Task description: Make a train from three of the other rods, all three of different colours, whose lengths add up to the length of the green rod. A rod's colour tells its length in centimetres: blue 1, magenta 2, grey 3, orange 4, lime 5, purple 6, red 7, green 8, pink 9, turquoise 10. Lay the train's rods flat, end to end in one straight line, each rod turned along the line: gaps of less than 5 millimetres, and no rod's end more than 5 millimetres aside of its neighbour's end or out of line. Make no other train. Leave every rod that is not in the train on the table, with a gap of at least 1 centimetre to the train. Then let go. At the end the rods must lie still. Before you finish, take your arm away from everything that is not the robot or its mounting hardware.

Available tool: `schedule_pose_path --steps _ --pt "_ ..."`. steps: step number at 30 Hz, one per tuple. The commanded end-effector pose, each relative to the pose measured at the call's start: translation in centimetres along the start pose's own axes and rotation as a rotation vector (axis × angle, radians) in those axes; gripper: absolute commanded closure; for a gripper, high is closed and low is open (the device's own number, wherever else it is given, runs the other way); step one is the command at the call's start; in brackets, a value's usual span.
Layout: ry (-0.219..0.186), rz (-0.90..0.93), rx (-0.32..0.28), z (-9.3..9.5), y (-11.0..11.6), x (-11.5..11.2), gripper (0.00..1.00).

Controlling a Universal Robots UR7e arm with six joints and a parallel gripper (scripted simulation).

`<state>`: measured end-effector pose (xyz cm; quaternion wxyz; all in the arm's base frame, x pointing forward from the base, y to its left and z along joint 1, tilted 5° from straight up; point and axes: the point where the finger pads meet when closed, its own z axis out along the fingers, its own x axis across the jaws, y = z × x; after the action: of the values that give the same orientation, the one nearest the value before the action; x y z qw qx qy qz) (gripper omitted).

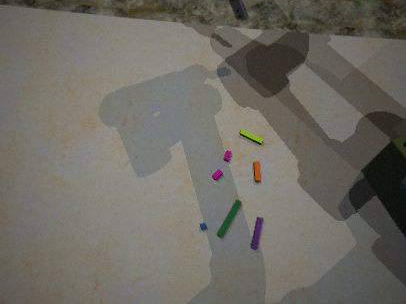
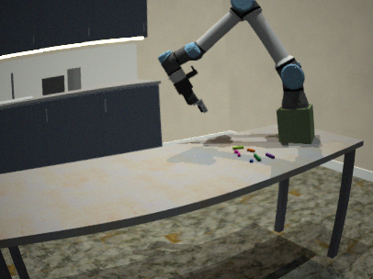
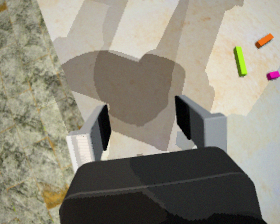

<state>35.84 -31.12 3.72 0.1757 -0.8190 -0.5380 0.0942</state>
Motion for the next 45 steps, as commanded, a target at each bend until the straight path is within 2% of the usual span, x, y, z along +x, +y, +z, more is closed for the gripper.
schedule_pose_path --steps 1,19,25,32,34,39,45 --pt "-0.001 0.000 -0.001 -0.1 0.0 0.0 0.00" --pt "-0.001 0.000 -0.002 -0.1 0.0 0.0 0.00" --pt "-0.012 -0.010 -0.019 0.6 0.3 1.0 0.00" --pt "-0.054 -0.054 -0.092 3.3 1.2 5.3 0.00" --pt "-0.054 -0.054 -0.092 3.3 1.2 5.3 0.00" --pt "-0.093 -0.107 -0.175 6.1 1.3 9.9 0.00" --pt "-0.131 -0.177 -0.281 9.3 0.2 15.5 0.00"
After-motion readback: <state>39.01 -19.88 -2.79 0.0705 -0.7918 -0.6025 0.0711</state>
